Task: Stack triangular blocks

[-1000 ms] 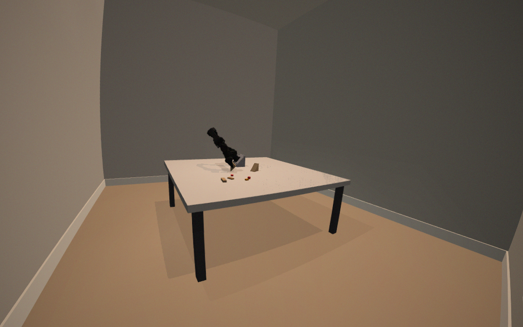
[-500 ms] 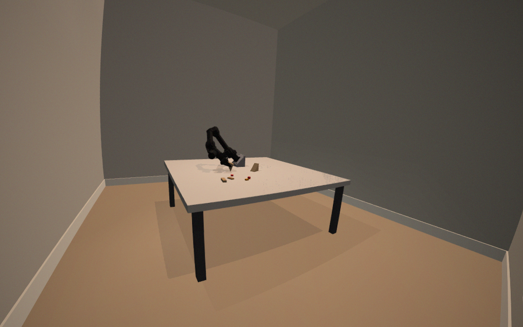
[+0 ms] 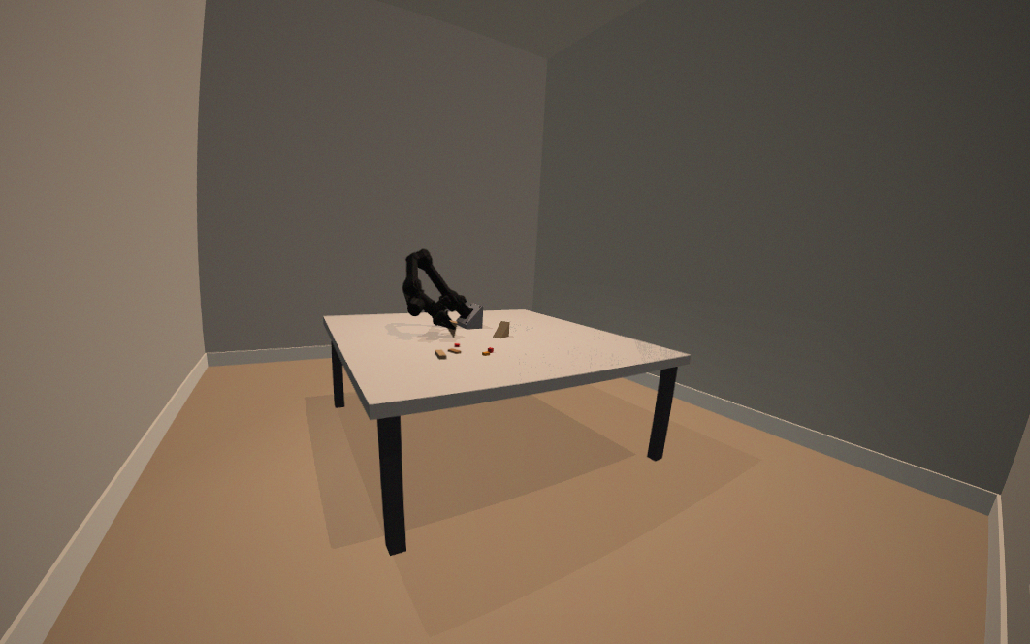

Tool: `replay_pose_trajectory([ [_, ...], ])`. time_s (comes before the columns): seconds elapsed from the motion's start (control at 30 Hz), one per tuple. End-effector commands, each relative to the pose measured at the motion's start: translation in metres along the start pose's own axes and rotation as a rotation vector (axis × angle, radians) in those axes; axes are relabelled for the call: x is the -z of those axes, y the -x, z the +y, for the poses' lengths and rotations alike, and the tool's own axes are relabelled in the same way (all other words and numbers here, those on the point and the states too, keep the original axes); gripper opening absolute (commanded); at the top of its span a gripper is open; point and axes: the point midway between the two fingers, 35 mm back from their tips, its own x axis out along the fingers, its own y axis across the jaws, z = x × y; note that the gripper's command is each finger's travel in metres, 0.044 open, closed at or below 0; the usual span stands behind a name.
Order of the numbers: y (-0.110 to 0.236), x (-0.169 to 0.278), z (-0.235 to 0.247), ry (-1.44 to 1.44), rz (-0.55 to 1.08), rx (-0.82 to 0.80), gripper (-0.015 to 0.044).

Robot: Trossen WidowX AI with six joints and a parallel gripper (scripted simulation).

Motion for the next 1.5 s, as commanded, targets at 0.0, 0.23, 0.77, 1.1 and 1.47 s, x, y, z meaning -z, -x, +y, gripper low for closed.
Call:
replay_pose_trajectory([
  [0.0,0.000,0.000,0.000,-0.002,0.003,0.001,0.0367],
  [0.23,0.000,0.000,0.000,-0.002,0.003,0.001,0.0440],
  [0.77,0.062,-0.077,0.000,0.000,-0.008,0.002,0.0440],
  [1.1,0.099,0.008,-0.005,0.011,0.093,0.014,0.0440],
  [1.47,0.089,0.037,-0.002,0.010,0.119,0.008,0.0440],
])
